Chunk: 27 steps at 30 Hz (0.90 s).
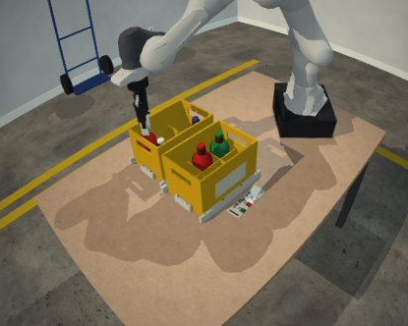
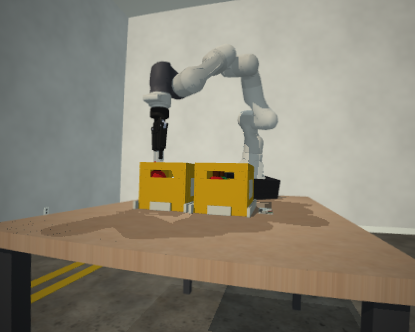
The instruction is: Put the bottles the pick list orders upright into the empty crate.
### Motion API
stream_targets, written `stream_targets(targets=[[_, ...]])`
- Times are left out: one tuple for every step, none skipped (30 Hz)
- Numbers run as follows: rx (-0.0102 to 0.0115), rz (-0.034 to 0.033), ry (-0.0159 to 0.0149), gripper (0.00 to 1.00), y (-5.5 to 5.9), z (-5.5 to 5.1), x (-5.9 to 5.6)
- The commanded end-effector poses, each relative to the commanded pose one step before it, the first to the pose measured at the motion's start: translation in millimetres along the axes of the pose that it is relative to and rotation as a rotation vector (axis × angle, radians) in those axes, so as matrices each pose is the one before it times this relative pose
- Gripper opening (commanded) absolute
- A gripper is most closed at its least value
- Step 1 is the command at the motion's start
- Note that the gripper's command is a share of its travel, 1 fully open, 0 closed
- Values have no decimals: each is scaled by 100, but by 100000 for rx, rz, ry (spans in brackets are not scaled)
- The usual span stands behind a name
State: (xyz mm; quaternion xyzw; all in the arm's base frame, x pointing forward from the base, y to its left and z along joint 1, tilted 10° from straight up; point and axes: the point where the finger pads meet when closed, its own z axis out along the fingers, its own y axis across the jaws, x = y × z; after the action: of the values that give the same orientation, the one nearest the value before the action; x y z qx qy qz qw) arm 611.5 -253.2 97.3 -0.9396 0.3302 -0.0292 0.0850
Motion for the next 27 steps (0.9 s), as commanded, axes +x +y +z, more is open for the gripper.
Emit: stream_targets(targets=[[-57,184,825,0,239,-1226,380],[0,0,0,0,0,-167,0],[0,0,0,0,0,-167,0],[0,0,0,0,0,-167,0],[0,0,0,0,0,-167,0],[0,0,0,0,0,-167,0],[0,0,0,0,0,-167,0],[0,0,0,0,0,-167,0],[0,0,0,0,0,-167,0],[0,0,0,0,0,-167,0],[0,0,0,0,0,-167,0],[0,0,0,0,0,-167,0],[0,0,0,0,0,-167,0],[0,0,0,0,0,0,0],[0,0,0,0,0,0,0],[0,0,0,0,0,-167,0],[0,0,0,0,0,-167,0],[0,0,0,0,0,-167,0],[0,0,0,0,0,-167,0],[0,0,0,0,0,-167,0],[0,0,0,0,0,-167,0],[0,0,0,0,0,-167,0],[0,0,0,0,0,-167,0],[0,0,0,0,0,-167,0],[0,0,0,0,0,-167,0],[0,0,0,0,0,-167,0],[0,0,0,0,0,-167,0]])
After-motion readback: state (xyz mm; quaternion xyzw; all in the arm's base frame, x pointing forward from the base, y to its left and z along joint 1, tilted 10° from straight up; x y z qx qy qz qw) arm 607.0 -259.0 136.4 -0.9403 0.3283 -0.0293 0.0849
